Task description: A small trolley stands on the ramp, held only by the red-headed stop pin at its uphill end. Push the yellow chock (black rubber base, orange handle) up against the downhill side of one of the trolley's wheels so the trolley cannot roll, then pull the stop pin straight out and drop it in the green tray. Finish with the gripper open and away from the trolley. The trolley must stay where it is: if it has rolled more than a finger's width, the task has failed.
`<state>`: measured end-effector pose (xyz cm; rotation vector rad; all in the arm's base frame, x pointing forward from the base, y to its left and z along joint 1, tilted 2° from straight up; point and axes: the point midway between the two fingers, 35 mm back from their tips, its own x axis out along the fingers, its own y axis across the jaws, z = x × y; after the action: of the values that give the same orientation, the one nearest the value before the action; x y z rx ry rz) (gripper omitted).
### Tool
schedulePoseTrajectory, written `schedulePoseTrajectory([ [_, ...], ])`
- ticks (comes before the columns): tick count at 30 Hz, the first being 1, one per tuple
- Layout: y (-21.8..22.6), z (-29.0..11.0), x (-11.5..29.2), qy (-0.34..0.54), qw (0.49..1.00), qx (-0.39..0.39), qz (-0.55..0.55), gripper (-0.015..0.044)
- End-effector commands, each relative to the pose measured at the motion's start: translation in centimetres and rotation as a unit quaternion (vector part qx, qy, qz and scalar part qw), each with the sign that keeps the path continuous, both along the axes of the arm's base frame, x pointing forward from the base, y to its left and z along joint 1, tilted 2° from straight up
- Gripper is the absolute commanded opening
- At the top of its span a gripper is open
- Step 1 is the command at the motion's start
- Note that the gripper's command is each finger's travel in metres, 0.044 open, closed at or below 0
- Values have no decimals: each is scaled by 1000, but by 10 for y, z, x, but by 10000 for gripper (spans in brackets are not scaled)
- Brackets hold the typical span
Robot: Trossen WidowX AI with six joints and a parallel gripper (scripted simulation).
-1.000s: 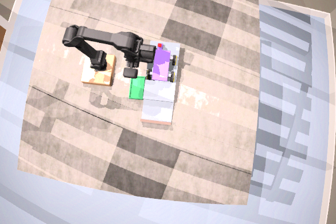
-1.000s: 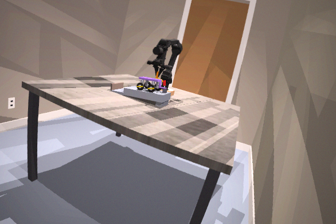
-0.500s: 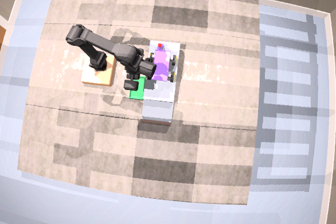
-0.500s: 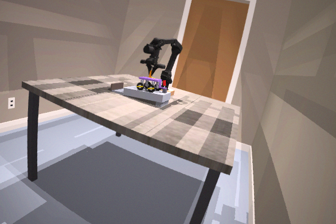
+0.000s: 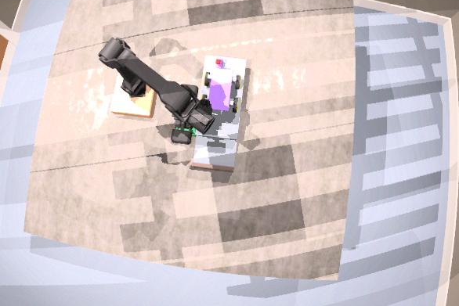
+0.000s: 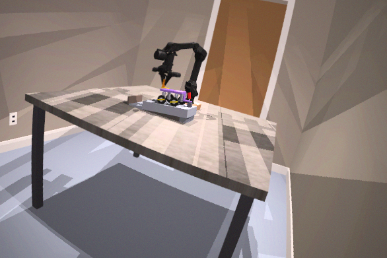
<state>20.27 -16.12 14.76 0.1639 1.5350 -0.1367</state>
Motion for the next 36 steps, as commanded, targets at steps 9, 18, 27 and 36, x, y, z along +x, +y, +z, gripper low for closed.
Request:
schedulePoseTrajectory([
  [9, -29, 0, 4, -12, 999, 43, 4, 0],
  [18, -34, -3, 17, -14, 999, 50, 4, 0],
  [27, -38, -5, 34, -15, 999, 50, 4, 0],
  [36, -37, -25, 34, -15, 999, 50, 4, 0],
])
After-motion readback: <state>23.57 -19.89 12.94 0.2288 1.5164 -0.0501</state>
